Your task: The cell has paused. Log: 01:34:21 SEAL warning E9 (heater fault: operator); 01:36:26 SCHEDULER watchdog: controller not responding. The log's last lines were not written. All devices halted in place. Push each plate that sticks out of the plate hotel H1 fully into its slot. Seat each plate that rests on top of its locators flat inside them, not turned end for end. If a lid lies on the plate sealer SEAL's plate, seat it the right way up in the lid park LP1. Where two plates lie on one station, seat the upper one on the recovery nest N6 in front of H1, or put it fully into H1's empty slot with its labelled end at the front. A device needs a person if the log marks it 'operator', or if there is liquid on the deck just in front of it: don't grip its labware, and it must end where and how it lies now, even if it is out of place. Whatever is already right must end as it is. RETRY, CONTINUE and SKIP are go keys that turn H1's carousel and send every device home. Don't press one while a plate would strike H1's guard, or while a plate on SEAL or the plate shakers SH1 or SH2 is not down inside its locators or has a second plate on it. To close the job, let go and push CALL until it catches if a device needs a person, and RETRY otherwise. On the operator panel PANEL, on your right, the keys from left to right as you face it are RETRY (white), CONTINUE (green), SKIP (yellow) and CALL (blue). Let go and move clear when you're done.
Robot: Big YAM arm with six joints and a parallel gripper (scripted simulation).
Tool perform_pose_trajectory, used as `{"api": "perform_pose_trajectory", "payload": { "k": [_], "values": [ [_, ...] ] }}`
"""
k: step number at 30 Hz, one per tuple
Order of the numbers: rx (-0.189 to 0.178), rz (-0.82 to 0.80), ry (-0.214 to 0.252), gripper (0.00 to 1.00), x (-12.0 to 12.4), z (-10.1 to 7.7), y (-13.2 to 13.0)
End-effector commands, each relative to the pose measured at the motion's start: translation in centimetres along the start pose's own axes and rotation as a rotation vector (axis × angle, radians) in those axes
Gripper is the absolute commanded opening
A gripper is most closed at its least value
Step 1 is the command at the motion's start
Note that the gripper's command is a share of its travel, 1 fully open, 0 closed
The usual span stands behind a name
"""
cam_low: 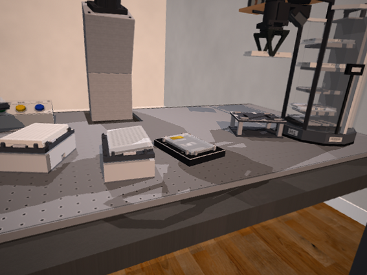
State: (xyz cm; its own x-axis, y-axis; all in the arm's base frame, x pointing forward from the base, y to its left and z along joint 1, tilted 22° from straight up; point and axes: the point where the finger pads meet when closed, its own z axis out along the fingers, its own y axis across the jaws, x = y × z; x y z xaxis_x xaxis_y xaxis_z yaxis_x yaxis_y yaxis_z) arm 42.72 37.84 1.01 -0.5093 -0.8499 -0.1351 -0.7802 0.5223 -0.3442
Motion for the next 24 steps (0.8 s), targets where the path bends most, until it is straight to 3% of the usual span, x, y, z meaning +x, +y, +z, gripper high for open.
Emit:
{"api": "perform_pose_trajectory", "payload": {
  "k": [1,3,4,7,11,16,24],
  "values": [
    [-0.001,-0.001,0.006,0.84,0.3,1.2,-0.4],
    [-0.001,-0.001,0.006,0.84,0.3,1.2,-0.4],
    [0.007,0.001,-0.042,0.84,-1.4,-0.9,-0.5],
    [0.002,-0.006,-0.018,0.84,-1.0,0.9,-0.1],
    [0.002,0.002,-0.010,0.84,-0.6,1.5,-0.6],
    [0.005,0.002,-0.028,0.84,-1.2,1.2,-0.7],
    [0.005,0.007,-0.019,0.84,-1.1,2.4,-0.9]
  ]
}}
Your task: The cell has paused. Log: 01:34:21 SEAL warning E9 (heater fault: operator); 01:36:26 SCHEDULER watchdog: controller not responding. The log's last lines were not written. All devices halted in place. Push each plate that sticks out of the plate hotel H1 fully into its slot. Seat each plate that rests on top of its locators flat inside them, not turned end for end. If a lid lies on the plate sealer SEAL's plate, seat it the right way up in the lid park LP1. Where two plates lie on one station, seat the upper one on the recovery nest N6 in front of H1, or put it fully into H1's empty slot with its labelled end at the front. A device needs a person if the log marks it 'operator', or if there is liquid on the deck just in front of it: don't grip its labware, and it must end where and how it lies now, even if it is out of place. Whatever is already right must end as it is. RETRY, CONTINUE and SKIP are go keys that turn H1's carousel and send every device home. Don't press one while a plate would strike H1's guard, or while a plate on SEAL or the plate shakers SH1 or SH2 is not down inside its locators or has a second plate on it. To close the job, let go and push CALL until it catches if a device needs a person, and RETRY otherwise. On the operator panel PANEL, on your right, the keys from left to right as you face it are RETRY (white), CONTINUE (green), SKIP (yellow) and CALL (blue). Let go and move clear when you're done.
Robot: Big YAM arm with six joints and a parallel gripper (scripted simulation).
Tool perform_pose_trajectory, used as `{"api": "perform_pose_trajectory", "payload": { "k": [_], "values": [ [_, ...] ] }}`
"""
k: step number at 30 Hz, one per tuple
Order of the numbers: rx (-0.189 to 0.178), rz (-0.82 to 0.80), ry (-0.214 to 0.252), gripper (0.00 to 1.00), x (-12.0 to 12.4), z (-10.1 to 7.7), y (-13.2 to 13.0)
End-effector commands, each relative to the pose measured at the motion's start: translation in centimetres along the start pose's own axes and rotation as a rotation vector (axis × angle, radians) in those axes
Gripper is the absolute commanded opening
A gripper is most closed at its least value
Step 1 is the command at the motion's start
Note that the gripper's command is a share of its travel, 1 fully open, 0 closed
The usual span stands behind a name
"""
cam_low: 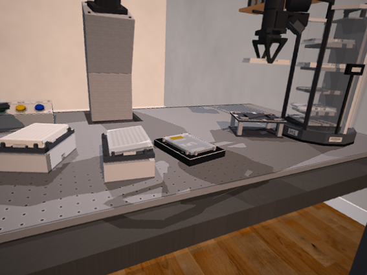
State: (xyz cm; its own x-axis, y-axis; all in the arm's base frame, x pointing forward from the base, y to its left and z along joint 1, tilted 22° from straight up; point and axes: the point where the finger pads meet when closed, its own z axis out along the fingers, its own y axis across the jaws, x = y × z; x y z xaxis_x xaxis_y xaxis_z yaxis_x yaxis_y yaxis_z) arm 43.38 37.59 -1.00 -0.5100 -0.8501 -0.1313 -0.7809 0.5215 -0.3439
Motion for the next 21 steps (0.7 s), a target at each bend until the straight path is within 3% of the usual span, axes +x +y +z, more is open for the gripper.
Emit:
{"api": "perform_pose_trajectory", "payload": {
  "k": [1,13,14,16,21],
  "values": [
    [0.006,0.007,-0.025,0.84,-1.3,0.3,-0.9],
    [0.008,0.009,-0.035,0.84,-2.0,1.1,-1.1],
    [0.011,0.005,-0.065,0.84,-2.8,-0.7,-0.9],
    [0.007,-0.001,-0.042,0.84,-2.3,1.0,-0.5],
    [0.004,0.005,-0.019,0.84,-1.1,2.3,-0.8]
  ]
}}
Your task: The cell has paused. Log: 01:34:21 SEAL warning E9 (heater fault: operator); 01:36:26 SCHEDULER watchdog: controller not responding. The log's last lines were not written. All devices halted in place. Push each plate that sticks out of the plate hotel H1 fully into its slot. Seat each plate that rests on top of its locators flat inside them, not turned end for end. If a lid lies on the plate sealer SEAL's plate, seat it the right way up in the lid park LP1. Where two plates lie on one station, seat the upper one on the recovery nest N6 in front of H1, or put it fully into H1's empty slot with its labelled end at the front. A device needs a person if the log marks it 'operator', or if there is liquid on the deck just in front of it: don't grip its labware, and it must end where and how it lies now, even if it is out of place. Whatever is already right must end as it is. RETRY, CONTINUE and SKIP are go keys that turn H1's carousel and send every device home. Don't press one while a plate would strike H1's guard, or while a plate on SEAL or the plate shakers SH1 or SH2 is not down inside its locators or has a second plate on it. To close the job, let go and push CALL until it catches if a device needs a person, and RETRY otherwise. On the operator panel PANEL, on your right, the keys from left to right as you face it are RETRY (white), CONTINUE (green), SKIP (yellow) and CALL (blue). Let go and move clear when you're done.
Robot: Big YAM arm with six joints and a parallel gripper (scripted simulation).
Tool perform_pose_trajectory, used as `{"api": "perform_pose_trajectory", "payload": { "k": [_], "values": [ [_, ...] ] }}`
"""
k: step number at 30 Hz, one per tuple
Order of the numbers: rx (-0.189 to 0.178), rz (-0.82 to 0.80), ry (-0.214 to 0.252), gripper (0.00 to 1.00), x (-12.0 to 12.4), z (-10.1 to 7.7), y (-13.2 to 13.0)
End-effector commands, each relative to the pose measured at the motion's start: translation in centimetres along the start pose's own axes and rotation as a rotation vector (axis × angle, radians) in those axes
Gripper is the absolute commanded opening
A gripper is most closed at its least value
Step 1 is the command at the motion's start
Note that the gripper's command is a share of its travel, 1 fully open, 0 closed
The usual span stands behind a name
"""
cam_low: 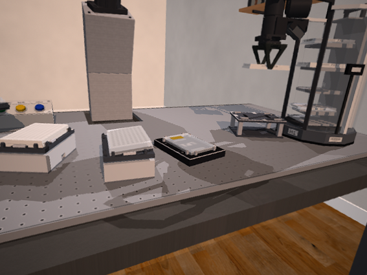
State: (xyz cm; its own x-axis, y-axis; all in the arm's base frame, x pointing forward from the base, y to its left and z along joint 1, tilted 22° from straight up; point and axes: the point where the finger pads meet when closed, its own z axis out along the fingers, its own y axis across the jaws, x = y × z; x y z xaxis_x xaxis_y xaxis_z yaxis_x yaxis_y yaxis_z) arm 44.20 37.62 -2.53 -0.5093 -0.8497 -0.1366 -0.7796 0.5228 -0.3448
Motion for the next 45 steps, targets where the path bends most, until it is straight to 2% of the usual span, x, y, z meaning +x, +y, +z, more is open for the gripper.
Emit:
{"api": "perform_pose_trajectory", "payload": {
  "k": [1,6,11,20,24,26,27,29,33,39,43,44,45],
  "values": [
    [0.003,0.004,-0.012,0.84,-0.8,0.8,-0.8],
    [0.007,0.003,-0.033,0.84,-1.5,0.3,-0.8],
    [0.006,0.007,-0.023,0.84,-1.3,1.3,-0.9],
    [0.010,0.011,-0.036,0.84,-1.8,1.7,-1.3],
    [0.006,0.004,-0.029,0.84,-1.7,2.5,-0.8],
    [0.006,0.004,-0.029,0.84,-1.7,2.5,-0.8],
    [0.007,-0.001,-0.044,0.84,-2.3,1.4,-0.6],
    [0.005,-0.003,-0.031,0.84,-1.9,2.6,-0.4],
    [0.005,0.004,-0.019,0.84,-1.2,3.4,-0.8],
    [0.008,0.003,-0.038,0.84,-2.0,3.3,-0.8],
    [0.006,0.002,-0.028,0.84,-1.7,4.0,-0.7],
    [0.010,0.012,-0.037,0.84,-1.9,3.3,-1.2],
    [0.008,0.009,-0.031,0.84,-1.7,4.0,-1.1]
  ]
}}
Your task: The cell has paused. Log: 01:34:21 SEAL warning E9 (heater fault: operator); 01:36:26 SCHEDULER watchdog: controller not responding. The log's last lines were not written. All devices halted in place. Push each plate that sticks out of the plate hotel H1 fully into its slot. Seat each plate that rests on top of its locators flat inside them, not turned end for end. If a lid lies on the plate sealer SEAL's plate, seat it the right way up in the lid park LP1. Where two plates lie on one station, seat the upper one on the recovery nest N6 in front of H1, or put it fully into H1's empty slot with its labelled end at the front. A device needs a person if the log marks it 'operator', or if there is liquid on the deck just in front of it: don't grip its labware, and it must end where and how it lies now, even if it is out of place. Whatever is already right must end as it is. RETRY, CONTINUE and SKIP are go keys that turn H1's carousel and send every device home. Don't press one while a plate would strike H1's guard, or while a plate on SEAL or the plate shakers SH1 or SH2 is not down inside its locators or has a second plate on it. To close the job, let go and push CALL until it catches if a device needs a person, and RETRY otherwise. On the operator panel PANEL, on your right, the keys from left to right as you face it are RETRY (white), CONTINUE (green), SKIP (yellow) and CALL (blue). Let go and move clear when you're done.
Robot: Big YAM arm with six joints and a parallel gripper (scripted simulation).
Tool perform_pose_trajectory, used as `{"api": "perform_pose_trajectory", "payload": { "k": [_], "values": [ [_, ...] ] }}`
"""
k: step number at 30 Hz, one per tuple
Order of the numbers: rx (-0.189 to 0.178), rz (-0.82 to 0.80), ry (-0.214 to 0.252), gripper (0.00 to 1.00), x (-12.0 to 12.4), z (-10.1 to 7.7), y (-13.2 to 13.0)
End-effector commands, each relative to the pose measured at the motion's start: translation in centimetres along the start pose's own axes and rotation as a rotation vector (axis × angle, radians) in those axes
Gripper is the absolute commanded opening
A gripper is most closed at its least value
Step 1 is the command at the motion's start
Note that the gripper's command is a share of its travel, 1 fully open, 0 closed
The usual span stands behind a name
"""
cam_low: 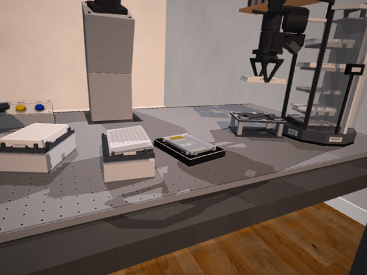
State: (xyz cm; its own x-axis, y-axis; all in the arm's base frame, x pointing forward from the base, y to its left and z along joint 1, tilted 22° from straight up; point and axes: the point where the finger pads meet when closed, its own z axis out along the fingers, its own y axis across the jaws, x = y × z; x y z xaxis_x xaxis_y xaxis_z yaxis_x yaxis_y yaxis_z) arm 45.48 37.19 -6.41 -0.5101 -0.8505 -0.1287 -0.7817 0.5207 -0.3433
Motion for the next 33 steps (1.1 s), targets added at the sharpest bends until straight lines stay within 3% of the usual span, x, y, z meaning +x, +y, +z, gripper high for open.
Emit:
{"api": "perform_pose_trajectory", "payload": {
  "k": [1,13,15,16,23,30,32,33],
  "values": [
    [0.009,0.011,-0.033,0.84,-1.8,0.3,-1.2],
    [0.009,0.008,-0.034,0.84,-1.8,1.5,-1.0],
    [0.009,0.008,-0.034,0.84,-1.8,1.5,-1.0],
    [0.009,0.000,-0.048,0.84,-2.4,0.5,-0.6],
    [0.007,0.007,-0.025,0.84,-1.3,2.5,-1.0],
    [0.008,0.003,-0.034,0.84,-1.9,2.9,-0.7],
    [0.008,0.003,-0.034,0.84,-1.9,2.9,-0.7],
    [0.013,0.014,-0.048,0.84,-2.3,2.0,-1.4]
  ]
}}
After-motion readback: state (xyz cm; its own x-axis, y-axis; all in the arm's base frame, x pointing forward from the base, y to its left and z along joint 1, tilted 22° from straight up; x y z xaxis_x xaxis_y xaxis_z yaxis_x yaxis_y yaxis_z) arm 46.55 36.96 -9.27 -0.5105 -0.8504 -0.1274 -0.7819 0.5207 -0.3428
